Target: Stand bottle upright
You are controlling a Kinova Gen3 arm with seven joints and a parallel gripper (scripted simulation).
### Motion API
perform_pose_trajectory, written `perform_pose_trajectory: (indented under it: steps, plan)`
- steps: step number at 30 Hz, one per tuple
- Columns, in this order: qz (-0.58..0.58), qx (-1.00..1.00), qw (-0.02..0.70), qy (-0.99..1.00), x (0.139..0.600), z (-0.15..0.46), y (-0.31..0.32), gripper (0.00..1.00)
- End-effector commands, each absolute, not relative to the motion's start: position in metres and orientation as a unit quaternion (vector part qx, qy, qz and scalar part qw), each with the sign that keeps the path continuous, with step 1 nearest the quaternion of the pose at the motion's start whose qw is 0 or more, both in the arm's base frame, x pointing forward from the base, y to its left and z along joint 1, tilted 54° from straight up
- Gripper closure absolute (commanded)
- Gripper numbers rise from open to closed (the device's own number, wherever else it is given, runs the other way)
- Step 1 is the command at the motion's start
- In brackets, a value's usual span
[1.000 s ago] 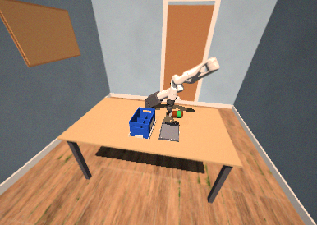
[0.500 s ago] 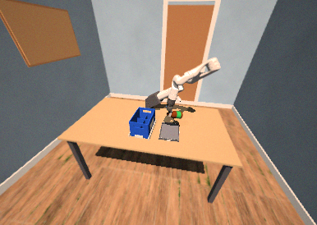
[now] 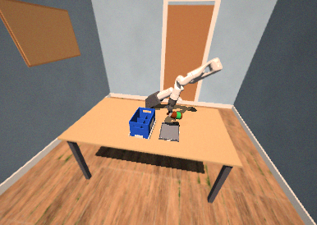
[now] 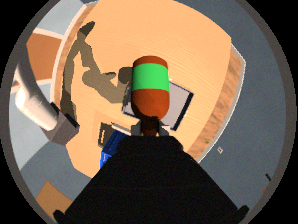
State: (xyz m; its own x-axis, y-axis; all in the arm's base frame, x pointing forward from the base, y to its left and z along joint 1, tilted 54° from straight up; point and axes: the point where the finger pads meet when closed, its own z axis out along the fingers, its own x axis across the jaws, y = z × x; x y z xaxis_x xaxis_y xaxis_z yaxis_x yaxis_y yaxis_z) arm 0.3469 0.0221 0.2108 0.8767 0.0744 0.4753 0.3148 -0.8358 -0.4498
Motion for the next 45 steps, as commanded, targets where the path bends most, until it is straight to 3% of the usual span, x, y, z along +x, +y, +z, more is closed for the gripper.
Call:
perform_pose_trajectory:
  steps: [1, 45]
  plan:
    - [-0.229, -0.933, 0.258, -0.106, 0.3467, 0.2136, 0.0228, 1.00]
    - [-0.232, -0.935, 0.246, -0.103, 0.3466, 0.2140, 0.0225, 1.00]
